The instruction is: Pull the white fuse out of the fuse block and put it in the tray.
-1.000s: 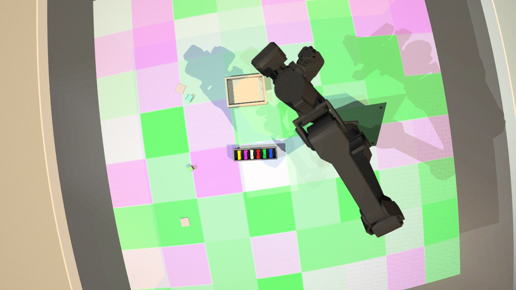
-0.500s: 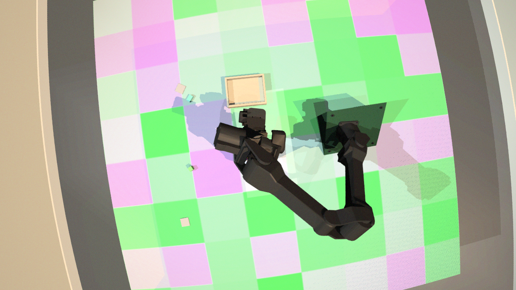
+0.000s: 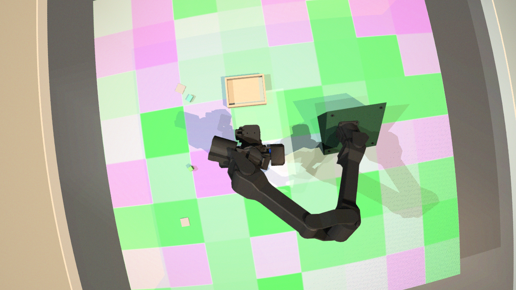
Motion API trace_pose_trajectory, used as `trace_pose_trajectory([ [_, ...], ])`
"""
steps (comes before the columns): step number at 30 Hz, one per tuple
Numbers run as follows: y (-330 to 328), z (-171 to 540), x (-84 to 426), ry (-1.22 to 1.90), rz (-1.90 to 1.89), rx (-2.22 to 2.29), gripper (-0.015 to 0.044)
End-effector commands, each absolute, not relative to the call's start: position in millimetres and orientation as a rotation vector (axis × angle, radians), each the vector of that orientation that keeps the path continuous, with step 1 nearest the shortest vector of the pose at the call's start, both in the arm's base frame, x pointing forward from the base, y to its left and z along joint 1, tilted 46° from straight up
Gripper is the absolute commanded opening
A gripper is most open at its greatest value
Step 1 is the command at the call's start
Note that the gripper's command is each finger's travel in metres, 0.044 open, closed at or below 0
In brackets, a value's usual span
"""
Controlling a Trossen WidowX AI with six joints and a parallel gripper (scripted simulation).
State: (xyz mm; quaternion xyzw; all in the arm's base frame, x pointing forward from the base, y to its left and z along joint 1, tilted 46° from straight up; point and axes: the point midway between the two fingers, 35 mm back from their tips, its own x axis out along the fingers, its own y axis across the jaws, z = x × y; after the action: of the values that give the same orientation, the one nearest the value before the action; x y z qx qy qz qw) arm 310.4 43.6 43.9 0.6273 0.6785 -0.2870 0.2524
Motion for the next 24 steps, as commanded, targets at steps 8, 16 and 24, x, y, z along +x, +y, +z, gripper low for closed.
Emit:
trace_pose_trajectory([
  [8,52,38,311,1.851,-0.764,1.705,0.0074],
  [16,57,32,311,1.851,-0.764,1.705,0.0074],
  [24,62,26,310,1.851,-0.763,1.705,0.0074],
])
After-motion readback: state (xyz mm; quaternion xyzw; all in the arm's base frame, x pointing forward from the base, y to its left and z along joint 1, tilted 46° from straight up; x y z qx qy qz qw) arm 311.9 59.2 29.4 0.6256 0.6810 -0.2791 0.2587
